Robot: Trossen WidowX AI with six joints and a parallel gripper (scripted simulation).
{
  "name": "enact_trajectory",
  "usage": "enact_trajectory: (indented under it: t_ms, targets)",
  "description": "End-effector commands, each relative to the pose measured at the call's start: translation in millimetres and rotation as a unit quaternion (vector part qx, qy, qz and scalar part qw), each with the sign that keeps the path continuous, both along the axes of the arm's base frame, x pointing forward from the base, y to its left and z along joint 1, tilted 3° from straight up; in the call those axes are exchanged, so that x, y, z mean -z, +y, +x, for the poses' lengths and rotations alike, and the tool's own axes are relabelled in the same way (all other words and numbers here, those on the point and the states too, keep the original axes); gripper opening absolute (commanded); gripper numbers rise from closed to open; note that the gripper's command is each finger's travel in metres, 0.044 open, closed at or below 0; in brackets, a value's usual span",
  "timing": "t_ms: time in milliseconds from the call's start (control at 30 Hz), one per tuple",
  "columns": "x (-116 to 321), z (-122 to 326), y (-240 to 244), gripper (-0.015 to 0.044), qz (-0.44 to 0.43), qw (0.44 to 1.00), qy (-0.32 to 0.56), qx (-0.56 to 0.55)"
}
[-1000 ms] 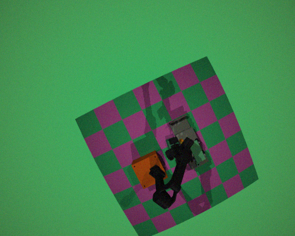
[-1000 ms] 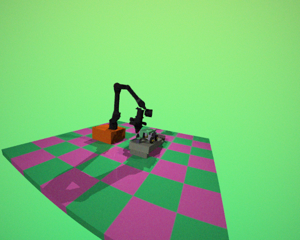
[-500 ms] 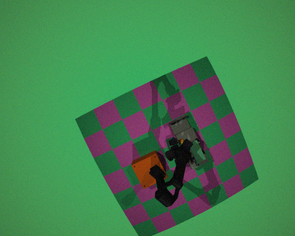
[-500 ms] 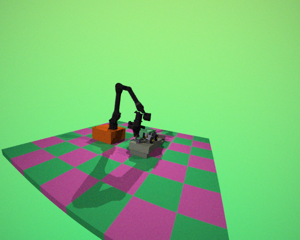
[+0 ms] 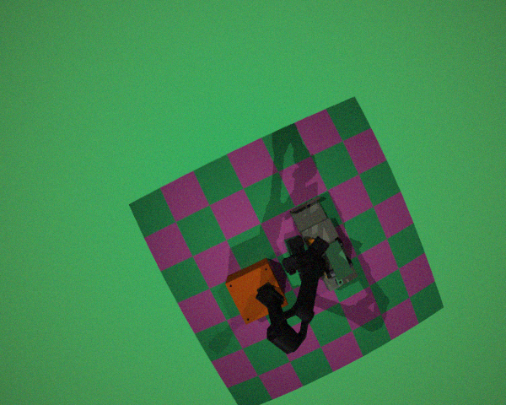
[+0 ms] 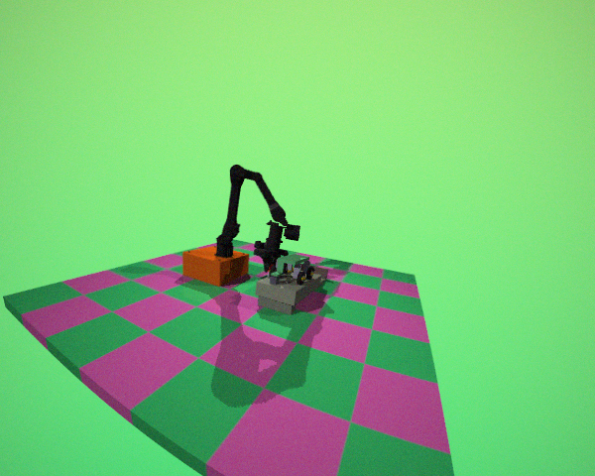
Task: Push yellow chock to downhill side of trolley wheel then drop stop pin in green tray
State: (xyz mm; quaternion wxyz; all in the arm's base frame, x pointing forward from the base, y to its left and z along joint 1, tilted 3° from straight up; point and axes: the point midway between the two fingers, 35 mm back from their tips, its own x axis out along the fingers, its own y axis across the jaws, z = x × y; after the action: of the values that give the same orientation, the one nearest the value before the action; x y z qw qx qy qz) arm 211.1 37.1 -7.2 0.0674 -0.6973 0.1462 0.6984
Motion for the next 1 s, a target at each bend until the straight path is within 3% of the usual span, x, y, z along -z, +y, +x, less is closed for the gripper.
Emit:
enact_trajectory:
  t_ms: [0,967]
  targets:
    - [0.6,1.4,2.6,0.019,-0.001,1.0,-0.002,0.001]
    - [7.5,4.7,16.1,0.019,0.0,1.0,-0.002,0.001]
